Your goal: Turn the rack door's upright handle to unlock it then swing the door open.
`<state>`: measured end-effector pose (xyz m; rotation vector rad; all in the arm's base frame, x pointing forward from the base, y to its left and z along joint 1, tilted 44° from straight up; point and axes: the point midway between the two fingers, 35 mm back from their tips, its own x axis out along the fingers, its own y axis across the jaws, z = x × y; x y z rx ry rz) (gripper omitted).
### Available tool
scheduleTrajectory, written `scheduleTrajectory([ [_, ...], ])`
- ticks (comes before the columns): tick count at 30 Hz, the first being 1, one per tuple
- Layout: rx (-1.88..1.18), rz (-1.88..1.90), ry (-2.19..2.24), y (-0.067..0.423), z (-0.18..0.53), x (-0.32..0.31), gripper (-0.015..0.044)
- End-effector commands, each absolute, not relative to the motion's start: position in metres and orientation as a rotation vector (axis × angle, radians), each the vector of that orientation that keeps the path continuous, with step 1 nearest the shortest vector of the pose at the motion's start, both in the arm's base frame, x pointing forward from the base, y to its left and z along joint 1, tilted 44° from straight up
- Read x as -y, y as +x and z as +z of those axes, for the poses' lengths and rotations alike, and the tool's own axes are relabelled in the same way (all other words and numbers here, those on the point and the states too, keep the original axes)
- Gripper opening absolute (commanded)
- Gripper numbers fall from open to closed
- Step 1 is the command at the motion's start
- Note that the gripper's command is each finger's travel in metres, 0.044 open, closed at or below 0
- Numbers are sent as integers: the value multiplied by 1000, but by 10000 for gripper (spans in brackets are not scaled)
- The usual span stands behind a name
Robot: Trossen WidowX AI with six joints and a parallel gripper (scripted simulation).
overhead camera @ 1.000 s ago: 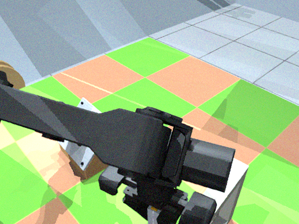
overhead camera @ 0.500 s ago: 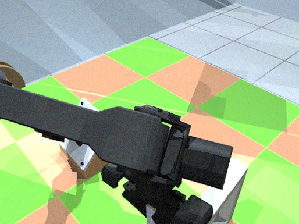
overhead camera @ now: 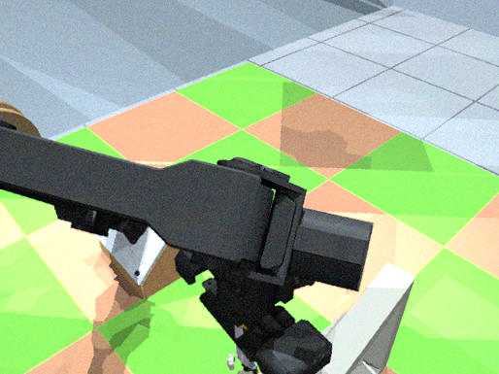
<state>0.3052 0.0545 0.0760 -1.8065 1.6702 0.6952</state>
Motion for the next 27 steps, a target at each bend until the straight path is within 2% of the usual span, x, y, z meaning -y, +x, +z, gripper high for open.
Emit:
scheduleTrajectory([
  [1,-1660,612,-1742,302,75,-56,11],
  [27,-1650,263,-1454,256,55,-70,11],
])
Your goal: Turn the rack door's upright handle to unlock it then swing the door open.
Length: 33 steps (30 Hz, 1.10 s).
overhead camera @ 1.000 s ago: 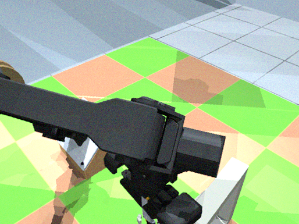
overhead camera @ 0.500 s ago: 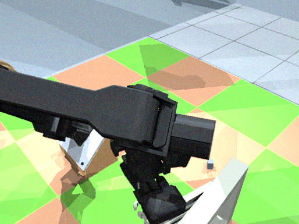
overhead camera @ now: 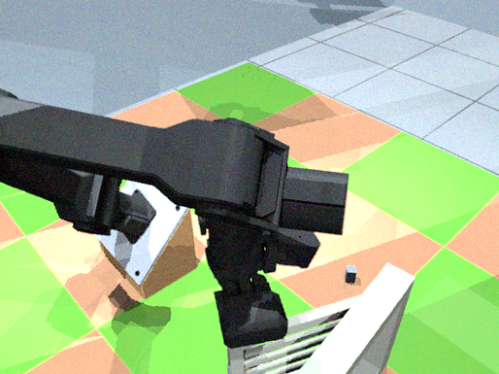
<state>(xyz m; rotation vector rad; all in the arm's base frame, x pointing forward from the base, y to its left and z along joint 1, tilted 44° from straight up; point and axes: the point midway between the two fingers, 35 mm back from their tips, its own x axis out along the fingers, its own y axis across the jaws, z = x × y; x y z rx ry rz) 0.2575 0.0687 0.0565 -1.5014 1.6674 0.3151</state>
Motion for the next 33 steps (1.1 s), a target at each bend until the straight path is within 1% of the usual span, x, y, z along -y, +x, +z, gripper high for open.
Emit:
scheduleTrajectory([
  [1,-1649,250,-1443,254,54,-71,11],
  [33,-1578,-126,-1087,211,14,-107,11],
])
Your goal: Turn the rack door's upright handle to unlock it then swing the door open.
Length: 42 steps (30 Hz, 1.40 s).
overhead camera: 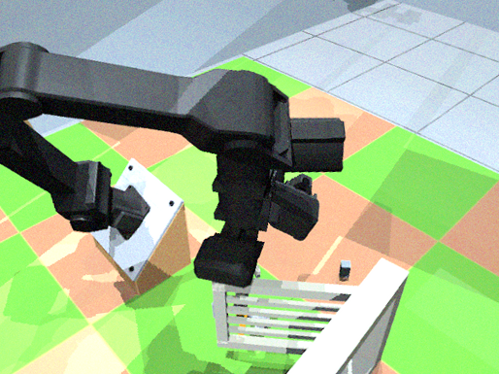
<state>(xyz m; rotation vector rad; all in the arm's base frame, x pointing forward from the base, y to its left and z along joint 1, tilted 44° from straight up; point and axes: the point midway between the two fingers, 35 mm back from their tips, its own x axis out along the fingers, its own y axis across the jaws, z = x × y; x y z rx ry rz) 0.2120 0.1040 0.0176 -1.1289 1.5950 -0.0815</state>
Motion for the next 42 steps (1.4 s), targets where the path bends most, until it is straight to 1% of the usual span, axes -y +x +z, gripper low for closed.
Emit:
scheduleTrajectory([
  [1,-1575,-137,-1075,210,13,-108,11],
  [33,-1434,-504,-671,194,-39,-162,11],
  [42,-1427,-518,-655,194,-41,-164,11],
])
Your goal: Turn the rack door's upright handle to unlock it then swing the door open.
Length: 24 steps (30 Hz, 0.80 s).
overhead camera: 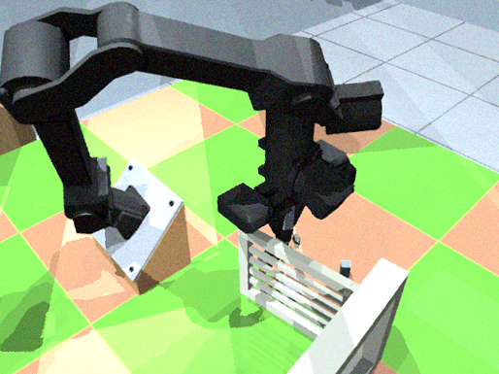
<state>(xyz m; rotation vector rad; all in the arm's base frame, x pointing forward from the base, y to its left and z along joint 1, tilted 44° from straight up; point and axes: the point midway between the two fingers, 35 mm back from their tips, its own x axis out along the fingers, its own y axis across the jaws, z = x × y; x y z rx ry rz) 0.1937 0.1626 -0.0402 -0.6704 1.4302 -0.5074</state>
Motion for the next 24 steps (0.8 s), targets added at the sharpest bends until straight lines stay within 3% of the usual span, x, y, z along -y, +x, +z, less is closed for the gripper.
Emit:
scheduleTrajectory([
  [1,-1427,-518,-655,194,-41,-164,11],
  [6,-1427,-518,-655,194,-41,-164,11],
  [16,-1427,-518,-655,194,-41,-164,273],
  [24,-1430,-514,-655,194,-37,-168,282],
])
